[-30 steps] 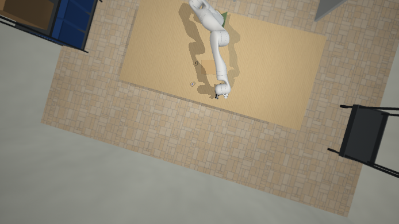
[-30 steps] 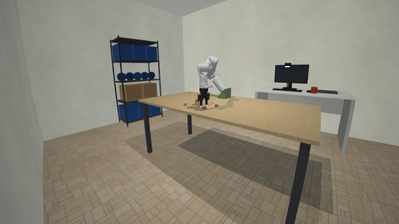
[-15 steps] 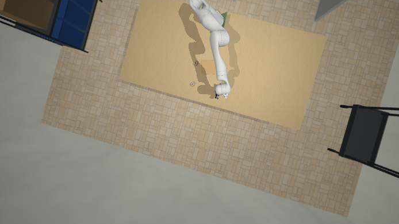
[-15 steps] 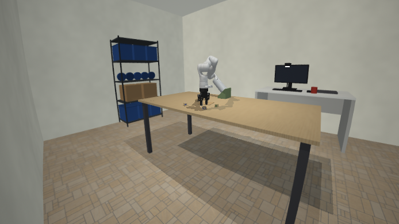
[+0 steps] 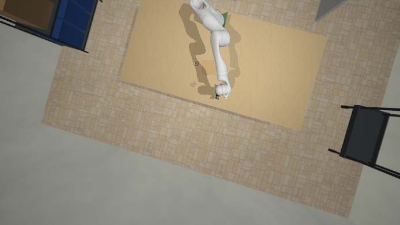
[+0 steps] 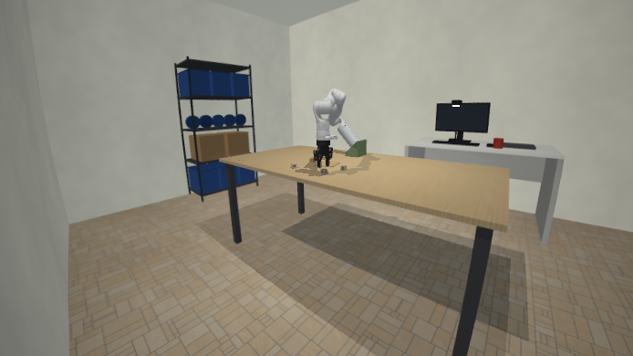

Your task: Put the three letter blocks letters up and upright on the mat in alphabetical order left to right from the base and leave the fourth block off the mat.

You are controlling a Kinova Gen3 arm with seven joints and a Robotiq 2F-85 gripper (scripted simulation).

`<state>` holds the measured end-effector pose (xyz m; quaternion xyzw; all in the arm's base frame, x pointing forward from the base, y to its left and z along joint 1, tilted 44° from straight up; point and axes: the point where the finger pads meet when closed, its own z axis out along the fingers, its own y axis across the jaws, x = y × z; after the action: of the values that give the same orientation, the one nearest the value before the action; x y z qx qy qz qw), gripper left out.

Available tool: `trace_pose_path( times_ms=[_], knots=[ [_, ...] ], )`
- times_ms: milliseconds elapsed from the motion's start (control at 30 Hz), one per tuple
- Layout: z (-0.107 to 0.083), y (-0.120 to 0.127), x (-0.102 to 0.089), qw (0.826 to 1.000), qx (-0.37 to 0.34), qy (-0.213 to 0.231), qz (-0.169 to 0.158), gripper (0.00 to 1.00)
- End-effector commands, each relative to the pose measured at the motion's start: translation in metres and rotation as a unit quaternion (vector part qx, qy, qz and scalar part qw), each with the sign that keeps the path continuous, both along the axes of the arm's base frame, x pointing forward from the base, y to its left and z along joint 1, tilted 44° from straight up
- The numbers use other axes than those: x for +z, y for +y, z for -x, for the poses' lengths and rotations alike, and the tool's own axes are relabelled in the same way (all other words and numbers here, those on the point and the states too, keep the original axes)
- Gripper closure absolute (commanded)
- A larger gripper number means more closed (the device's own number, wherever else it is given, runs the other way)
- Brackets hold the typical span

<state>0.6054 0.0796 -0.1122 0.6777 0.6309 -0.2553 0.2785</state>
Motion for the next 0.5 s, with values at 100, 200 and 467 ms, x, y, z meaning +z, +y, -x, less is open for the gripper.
trace_pose_path(
  times_ms=[100, 200, 467],
  knots=[
    [-0.001, 0.001, 0.0, 1.0, 0.001, -0.001, -0.001, 0.33],
    [-0.001, -0.001, -0.001, 1.0, 0.001, -0.001, -0.001, 0.33],
    [-0.001, -0.011, -0.012, 1.0, 0.001, -0.001, -0.001, 0.33]
  ],
)
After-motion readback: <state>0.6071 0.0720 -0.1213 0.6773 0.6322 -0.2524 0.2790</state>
